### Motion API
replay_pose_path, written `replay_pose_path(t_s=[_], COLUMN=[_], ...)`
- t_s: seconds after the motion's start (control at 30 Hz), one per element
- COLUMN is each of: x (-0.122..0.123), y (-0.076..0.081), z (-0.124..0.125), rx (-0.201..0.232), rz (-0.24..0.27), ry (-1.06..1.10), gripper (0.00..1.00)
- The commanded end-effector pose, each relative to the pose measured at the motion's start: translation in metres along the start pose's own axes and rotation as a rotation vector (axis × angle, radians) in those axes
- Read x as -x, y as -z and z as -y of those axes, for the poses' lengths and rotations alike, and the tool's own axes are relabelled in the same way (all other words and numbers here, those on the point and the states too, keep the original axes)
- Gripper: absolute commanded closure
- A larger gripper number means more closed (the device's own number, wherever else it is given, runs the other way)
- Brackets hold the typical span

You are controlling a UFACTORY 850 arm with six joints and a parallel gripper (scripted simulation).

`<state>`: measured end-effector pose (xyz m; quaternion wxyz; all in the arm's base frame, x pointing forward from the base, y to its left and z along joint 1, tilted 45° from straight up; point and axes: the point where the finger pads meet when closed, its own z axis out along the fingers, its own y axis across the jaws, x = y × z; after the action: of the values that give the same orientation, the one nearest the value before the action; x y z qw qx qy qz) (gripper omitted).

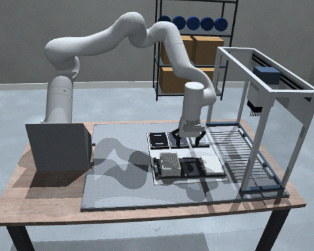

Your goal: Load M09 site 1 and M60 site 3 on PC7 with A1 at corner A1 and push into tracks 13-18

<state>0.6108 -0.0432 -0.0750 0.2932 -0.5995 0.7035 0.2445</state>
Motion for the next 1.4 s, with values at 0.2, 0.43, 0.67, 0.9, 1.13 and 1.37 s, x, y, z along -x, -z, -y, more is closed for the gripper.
replay_pose_path(t_s=[0.2, 0.43, 0.67, 0.9, 1.13, 1.37], x=[0.000, 0.000, 0.000, 0.000, 0.000, 0.000], y=[-0.013, -0.024, -0.033, -0.039, -0.039, -0.043], z=[0.001, 0.001, 0.001, 0.001, 0.001, 0.001], rx=[-0.002, -0.002, -0.002, -0.002, -0.002, -0.002], rz=[0.000, 0.000, 0.000, 0.000, 0.000, 0.000], ry=[0.001, 0.001, 0.001, 0.001, 0.001, 0.001], gripper=[0.00, 0.00, 0.00, 0.00, 0.00, 0.00])
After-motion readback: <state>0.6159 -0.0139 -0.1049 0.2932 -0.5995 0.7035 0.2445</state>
